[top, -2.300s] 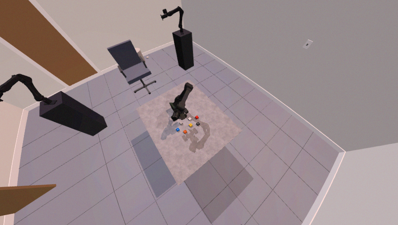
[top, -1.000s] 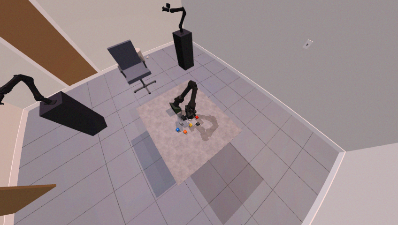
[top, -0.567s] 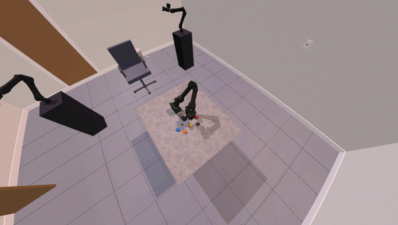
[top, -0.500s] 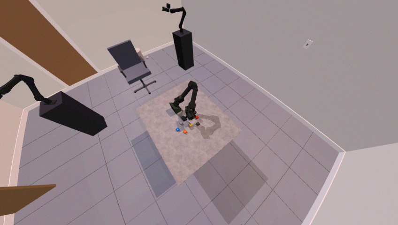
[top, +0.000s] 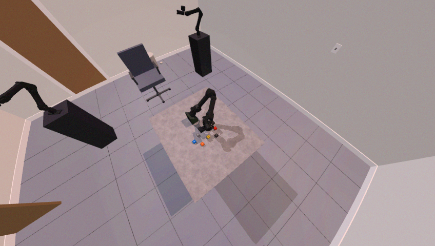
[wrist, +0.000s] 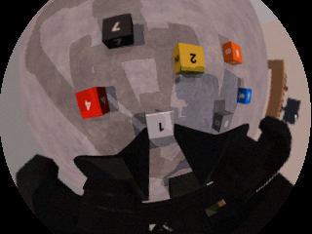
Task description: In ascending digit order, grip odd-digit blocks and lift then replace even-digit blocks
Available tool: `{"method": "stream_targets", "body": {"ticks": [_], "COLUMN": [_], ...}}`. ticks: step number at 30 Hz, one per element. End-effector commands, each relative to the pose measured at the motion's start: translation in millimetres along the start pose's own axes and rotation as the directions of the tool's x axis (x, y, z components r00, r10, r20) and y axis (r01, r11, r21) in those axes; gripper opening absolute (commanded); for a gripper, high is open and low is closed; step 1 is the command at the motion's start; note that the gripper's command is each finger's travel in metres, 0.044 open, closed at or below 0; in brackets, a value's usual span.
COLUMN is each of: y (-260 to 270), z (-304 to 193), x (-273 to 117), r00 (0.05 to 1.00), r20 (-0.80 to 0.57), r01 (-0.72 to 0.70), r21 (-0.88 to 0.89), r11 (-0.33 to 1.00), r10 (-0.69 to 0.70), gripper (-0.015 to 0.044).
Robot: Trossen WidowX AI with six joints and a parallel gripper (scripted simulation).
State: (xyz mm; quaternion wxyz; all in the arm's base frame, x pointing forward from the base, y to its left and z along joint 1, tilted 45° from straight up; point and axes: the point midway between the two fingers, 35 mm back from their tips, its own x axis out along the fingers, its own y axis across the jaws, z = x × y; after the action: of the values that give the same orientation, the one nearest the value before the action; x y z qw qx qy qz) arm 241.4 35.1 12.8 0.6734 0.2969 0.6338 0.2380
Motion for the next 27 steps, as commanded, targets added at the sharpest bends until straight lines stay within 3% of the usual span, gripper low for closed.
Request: {"method": "stream_targets", "body": {"ticks": [1,8,19,24,27], "y": [0,0,0,0,-1], "z": [0,0,0,0,1], "x": [0,0,0,-2,-28], "r00": [1.0,1.0,1.0,1.0,1.0], "r20": [0.001,0.001,0.001,0.001,0.001], "r01": [-0.003,-0.003,-0.003,-0.002,0.0], "r21": [0.006,0.006,0.006,0.006,0.006], "r11": [1.0,1.0,1.0,1.0,1.0], "r10": [0.003,0.003,0.003,0.002,0.0], "gripper": [0.012,0.012,0.04,0.04,0.04]}}
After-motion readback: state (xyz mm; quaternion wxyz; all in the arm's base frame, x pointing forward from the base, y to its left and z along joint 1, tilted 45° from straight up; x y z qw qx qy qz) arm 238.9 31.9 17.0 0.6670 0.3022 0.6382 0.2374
